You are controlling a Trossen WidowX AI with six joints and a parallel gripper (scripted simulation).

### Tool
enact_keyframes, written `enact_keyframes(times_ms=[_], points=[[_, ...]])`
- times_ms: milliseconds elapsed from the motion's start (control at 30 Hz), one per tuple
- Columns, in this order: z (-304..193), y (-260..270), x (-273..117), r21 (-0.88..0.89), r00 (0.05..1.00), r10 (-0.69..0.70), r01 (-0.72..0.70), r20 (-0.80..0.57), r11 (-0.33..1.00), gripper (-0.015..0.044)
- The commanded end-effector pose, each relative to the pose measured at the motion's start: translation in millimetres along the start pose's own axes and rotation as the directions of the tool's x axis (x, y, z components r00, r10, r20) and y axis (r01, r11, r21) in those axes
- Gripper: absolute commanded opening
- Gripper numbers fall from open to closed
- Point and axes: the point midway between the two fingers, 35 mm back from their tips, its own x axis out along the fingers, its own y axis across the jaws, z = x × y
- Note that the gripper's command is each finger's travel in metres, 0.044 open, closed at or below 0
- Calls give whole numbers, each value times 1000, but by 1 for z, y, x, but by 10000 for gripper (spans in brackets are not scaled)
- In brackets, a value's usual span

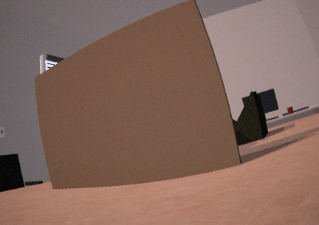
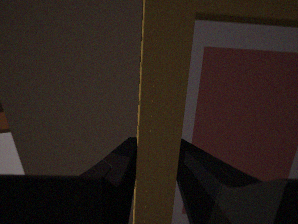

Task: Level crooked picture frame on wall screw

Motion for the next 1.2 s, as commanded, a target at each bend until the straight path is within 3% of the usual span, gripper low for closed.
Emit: enact_keyframes(times_ms=[0, 1167], points=[[-1, 2, 0, -2, 1000, 7, -7, -3, 1000, 0], [-2, -2, 0, -2, 1000, 7, -7, -3, 1000, 0]])
